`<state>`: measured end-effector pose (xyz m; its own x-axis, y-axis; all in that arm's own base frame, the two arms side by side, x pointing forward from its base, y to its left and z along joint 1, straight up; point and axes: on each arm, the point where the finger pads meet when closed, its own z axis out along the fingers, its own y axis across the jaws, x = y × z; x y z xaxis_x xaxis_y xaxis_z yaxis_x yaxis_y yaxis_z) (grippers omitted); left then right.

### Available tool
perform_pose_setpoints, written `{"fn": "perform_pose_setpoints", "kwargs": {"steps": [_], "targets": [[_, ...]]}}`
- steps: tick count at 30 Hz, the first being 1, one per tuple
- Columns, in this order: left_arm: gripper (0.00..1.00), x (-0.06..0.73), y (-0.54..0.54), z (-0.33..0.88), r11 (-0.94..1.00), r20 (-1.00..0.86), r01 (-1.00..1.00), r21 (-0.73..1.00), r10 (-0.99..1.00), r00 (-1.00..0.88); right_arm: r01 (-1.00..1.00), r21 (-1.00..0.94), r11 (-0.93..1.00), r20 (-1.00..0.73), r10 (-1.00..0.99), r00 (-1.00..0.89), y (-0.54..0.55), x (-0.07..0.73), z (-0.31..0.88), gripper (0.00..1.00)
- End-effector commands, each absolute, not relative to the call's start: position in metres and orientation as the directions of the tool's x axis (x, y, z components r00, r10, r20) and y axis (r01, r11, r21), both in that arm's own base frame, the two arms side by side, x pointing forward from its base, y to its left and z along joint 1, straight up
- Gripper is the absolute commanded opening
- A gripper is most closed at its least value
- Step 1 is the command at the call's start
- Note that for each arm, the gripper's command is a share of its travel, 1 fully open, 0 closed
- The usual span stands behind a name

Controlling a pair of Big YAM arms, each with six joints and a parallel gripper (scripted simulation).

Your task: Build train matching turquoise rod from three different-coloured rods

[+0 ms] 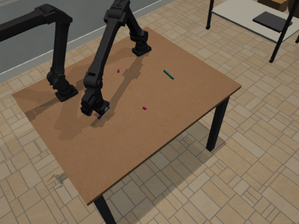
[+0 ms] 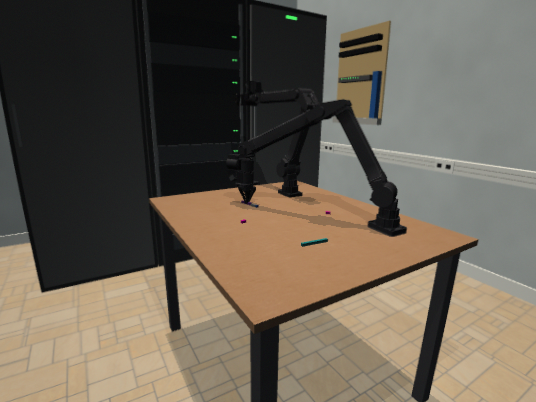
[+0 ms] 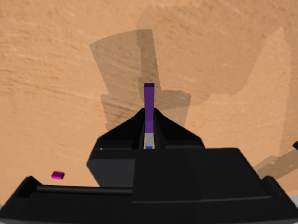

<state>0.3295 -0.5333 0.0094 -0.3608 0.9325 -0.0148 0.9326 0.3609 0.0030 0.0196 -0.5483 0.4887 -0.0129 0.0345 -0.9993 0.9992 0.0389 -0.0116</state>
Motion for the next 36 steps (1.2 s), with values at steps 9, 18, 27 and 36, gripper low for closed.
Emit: {"fn": "perform_pose_setpoints", "kwargs": {"steps": [9, 18, 27, 36], "targets": [[0.16, 0.332, -0.529, -0.010, 0.369, 0.006, 0.929, -0.001, 0.929, -0.369, 1.000, 0.000, 0.020, -1.000, 0.000, 0.000, -0.545, 0.010, 0.501, 1.00], [0.23, 0.332, -0.529, -0.010, 0.369, 0.006, 0.929, -0.001, 0.929, -0.369, 1.000, 0.000, 0.020, -1.000, 0.000, 0.000, -0.545, 0.010, 0.501, 1.00], [0.23, 0.332, -0.529, -0.005, 0.369, 0.013, 0.929, -0.003, 0.929, -0.369, 1.000, 0.000, 0.020, -1.000, 0.000, 0.000, -0.545, 0.010, 0.501, 1.00], [0.23, 0.344, -0.547, 0.065, 0.369, -0.078, 0.929, 0.014, 0.927, -0.367, 1.000, 0.000, 0.020, -1.000, 0.000, 0.000, -0.545, 0.010, 0.501, 1.00]]}}
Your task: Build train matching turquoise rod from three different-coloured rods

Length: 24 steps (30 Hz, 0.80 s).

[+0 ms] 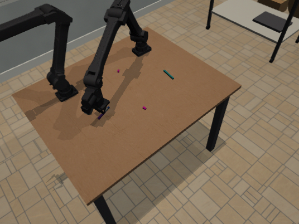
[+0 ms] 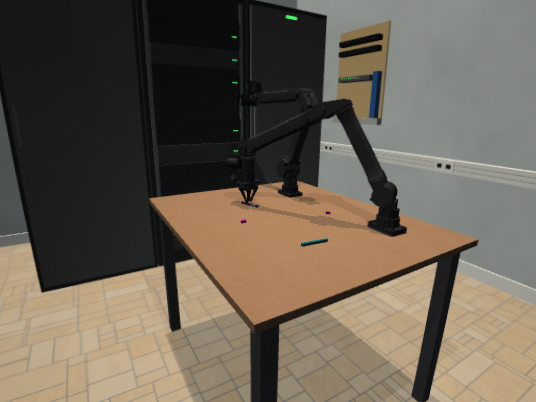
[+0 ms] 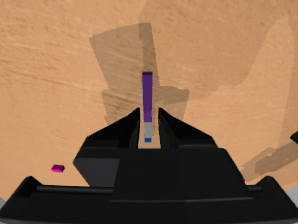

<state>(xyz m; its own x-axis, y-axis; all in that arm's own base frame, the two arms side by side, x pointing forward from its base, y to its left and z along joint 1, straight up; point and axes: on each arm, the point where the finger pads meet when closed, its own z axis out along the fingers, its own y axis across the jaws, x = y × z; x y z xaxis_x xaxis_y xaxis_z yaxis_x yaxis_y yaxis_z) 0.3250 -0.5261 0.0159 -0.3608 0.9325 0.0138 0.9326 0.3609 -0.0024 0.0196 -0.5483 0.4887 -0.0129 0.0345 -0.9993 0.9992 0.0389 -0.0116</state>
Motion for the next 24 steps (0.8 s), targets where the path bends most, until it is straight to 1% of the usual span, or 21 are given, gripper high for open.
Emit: {"fn": "perform_pose_setpoints", "kwargs": {"steps": [1, 9, 12, 17, 18, 21, 22, 24], "targets": [[0.23, 0.344, -0.547, 0.071, 0.369, -0.078, 0.929, 0.014, 0.927, -0.367, 1.000, 0.000, 0.020, -1.000, 0.000, 0.000, -0.545, 0.010, 0.501, 1.00], [0.23, 0.342, -0.544, 0.114, 0.369, -0.079, 0.929, 0.015, 0.927, -0.367, 1.000, 0.000, 0.020, -1.000, 0.000, 0.000, -0.545, 0.010, 0.501, 1.00], [0.23, 0.342, -0.543, 0.097, 0.369, -0.035, 0.929, 0.006, 0.929, -0.369, 1.000, 0.000, 0.020, -1.000, 0.000, 0.000, -0.545, 0.010, 0.501, 1.00], [0.23, 0.339, -0.539, 0.112, 0.369, -0.044, 0.929, 0.008, 0.929, -0.368, 1.000, 0.000, 0.020, -1.000, 0.000, 0.000, -0.545, 0.010, 0.501, 1.00], [0.23, 0.336, -0.534, 0.098, 0.369, -0.013, 0.929, 0.002, 0.929, -0.369, 1.000, 0.000, 0.020, -1.000, 0.000, 0.000, -0.545, 0.010, 0.501, 1.00], [0.23, 0.339, -0.538, 0.105, 0.369, -0.034, 0.929, 0.006, 0.929, -0.369, 1.000, 0.000, 0.020, -1.000, 0.000, 0.000, -0.545, 0.010, 0.501, 1.00], [1.00, 0.339, -0.539, 0.105, 0.369, -0.036, 0.929, 0.006, 0.929, -0.369, 1.000, 0.000, 0.020, -1.000, 0.000, 0.000, -0.545, 0.010, 0.501, 1.00], [1.00, 0.339, -0.539, 0.105, 0.369, -0.036, 0.929, 0.006, 0.929, -0.369, 1.000, 0.000, 0.020, -1.000, 0.000, 0.000, -0.545, 0.010, 0.501, 1.00]]}}
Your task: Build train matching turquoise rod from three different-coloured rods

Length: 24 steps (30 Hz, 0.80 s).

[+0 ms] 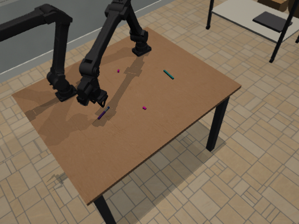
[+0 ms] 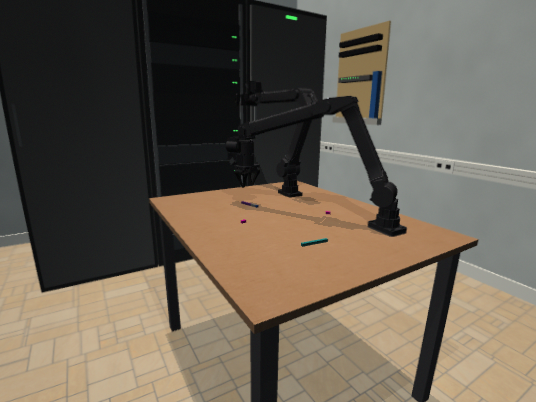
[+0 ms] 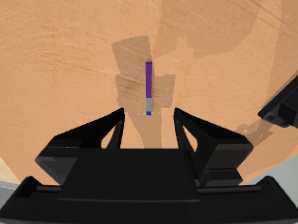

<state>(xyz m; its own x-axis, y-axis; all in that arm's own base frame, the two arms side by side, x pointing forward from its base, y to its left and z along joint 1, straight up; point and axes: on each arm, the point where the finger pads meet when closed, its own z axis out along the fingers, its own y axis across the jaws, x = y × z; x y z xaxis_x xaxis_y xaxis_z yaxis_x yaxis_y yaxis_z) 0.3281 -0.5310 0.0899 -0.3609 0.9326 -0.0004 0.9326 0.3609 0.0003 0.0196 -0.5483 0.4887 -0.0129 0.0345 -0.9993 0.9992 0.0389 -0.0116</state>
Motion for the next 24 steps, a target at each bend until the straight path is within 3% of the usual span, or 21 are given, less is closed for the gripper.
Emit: {"fn": "perform_pose_setpoints", "kwargs": {"steps": [1, 24], "targets": [[1.00, 0.339, -0.539, 0.105, 0.369, -0.036, 0.929, 0.006, 0.929, -0.369, 1.000, 0.000, 0.020, -1.000, 0.000, 0.000, -0.545, 0.010, 0.501, 1.00], [1.00, 0.341, -0.543, 0.144, 0.369, -0.080, 0.929, 0.015, 0.927, -0.367, 1.000, 0.000, 0.020, -1.000, 0.000, 0.000, -0.545, 0.010, 0.501, 1.00]]}}
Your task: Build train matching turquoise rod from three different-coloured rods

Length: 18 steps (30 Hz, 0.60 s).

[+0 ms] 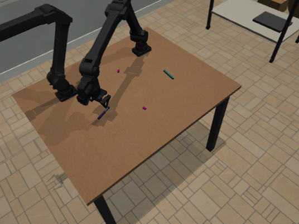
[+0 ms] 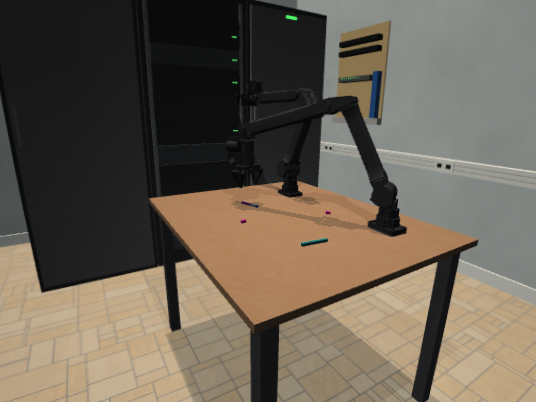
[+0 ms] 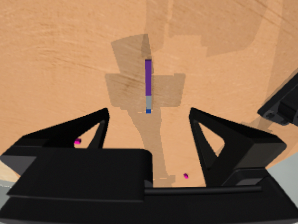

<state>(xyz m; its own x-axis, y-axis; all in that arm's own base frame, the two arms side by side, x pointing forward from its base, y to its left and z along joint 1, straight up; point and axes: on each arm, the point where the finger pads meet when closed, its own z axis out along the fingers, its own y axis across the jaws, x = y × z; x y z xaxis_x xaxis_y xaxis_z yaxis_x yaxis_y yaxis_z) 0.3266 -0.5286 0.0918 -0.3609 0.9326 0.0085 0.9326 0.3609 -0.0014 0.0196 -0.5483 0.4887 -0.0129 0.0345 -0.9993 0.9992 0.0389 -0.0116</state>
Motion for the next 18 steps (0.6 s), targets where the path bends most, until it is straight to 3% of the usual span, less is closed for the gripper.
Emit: {"fn": "perform_pose_setpoints", "kwargs": {"steps": [1, 18], "targets": [[1.00, 0.341, -0.542, 0.149, 0.369, -0.080, 0.929, 0.015, 0.927, -0.367, 1.000, 0.000, 0.020, -1.000, 0.000, 0.000, -0.545, 0.010, 0.501, 1.00], [1.00, 0.339, -0.539, 0.214, 0.369, -0.056, 0.929, 0.010, 0.928, -0.368, 1.000, 0.000, 0.020, -1.000, 0.000, 0.000, -0.545, 0.010, 0.501, 1.00]]}}
